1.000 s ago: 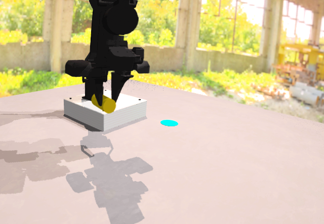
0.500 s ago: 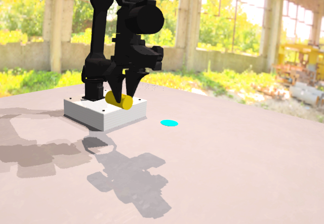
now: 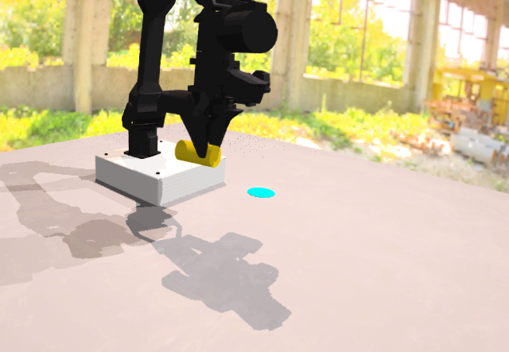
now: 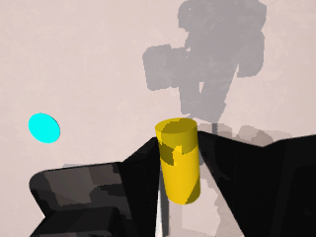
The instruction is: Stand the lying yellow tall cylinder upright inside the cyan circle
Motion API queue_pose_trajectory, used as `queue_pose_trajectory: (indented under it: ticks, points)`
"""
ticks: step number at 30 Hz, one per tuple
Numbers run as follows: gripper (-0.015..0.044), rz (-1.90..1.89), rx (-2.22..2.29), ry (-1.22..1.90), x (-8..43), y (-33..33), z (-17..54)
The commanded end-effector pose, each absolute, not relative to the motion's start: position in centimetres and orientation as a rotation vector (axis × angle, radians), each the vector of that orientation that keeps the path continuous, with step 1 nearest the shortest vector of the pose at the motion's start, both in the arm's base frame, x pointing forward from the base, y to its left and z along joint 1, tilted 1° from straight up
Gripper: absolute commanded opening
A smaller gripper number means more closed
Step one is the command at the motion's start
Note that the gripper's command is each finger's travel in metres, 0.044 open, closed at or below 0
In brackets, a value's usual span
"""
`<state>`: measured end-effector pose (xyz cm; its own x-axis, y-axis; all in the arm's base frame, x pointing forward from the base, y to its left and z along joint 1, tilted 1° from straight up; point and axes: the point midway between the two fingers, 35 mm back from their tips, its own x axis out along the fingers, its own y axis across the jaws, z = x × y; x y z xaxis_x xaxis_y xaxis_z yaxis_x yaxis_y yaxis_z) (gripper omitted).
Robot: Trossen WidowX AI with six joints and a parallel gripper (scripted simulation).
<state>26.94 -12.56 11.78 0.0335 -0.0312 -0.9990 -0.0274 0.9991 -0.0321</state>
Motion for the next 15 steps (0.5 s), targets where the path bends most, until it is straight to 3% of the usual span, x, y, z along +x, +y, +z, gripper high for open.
queue_pose_trajectory:
  ticks: [1,15]
  points:
    - [0.0105,0.050,-0.096,1.537,27.2,-11.7,11.8]
    - [0.0105,0.220,-0.266,1.528,28.0,-8.9,11.9]
